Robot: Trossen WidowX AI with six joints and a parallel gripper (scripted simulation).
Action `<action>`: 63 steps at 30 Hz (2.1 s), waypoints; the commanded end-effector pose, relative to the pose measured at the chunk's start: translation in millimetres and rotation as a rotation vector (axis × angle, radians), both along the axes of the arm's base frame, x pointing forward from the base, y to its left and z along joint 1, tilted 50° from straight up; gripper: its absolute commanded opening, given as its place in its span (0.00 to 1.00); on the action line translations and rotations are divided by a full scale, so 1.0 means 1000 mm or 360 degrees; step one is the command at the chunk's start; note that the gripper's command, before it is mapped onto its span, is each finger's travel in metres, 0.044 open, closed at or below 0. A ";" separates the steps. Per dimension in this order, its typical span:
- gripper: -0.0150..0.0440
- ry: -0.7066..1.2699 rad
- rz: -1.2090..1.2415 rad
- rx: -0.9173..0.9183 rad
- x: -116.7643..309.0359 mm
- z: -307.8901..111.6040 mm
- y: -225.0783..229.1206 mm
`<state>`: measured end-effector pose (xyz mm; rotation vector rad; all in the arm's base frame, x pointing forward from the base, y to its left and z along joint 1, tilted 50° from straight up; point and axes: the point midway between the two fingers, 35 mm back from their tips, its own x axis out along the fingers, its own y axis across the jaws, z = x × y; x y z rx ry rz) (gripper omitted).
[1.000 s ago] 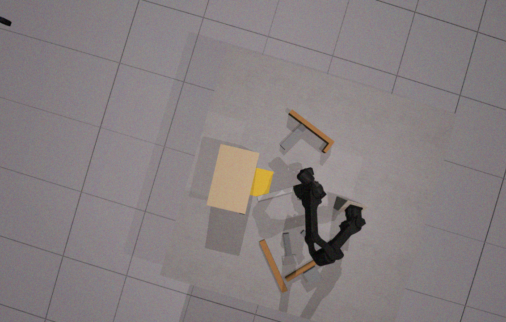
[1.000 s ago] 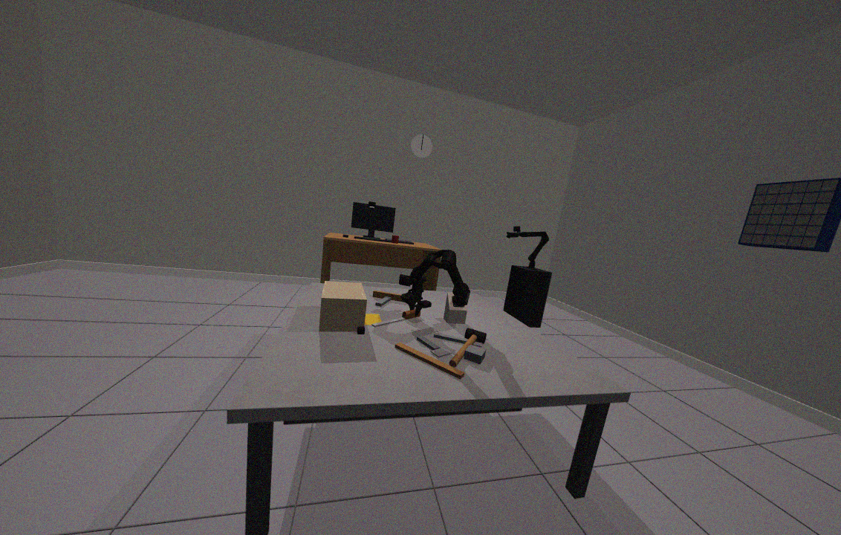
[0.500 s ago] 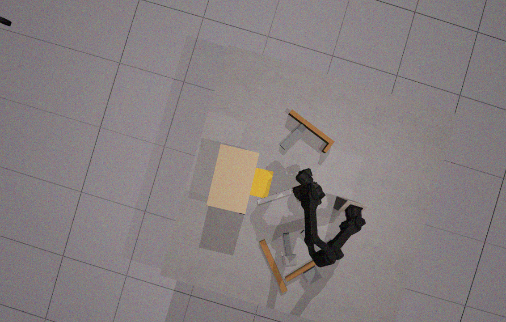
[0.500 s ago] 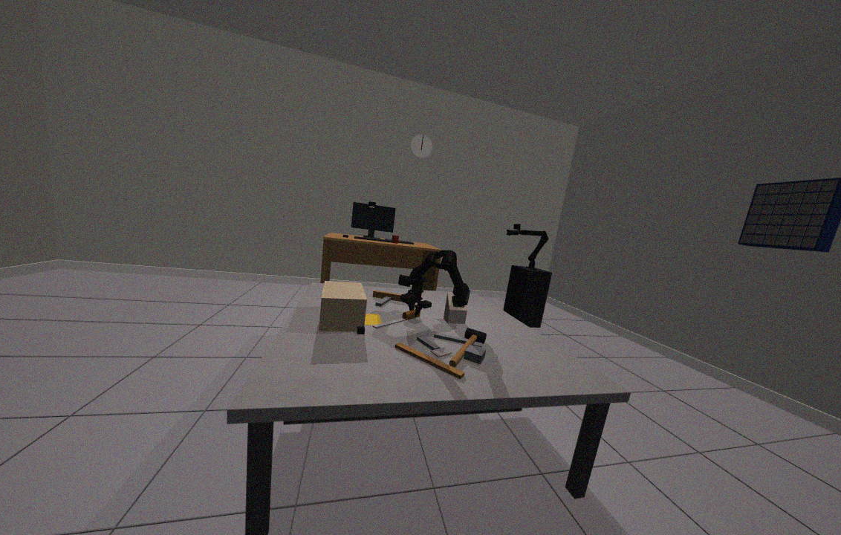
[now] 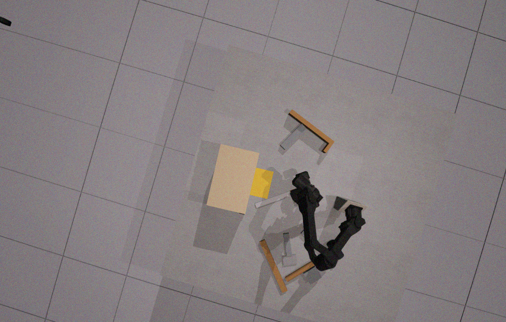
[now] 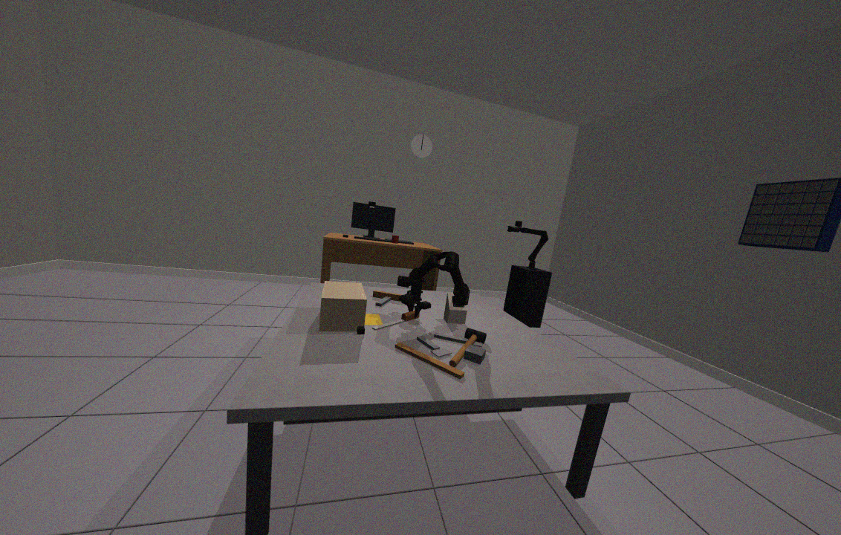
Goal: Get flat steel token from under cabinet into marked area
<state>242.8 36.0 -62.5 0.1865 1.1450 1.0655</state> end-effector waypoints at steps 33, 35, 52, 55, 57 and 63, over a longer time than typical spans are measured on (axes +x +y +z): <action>0.25 -0.0028 0.0009 -0.0011 0.015 0.036 0.027; 0.25 -0.0028 0.0009 -0.0011 0.015 0.038 0.029; 0.25 -0.0029 0.0010 -0.0010 0.017 0.053 0.042; 0.25 -0.0029 0.0010 -0.0010 0.017 0.055 0.044; 0.25 -0.0029 0.0010 -0.0010 0.017 0.057 0.045; 0.25 -0.0028 0.0010 -0.0010 0.016 0.061 0.049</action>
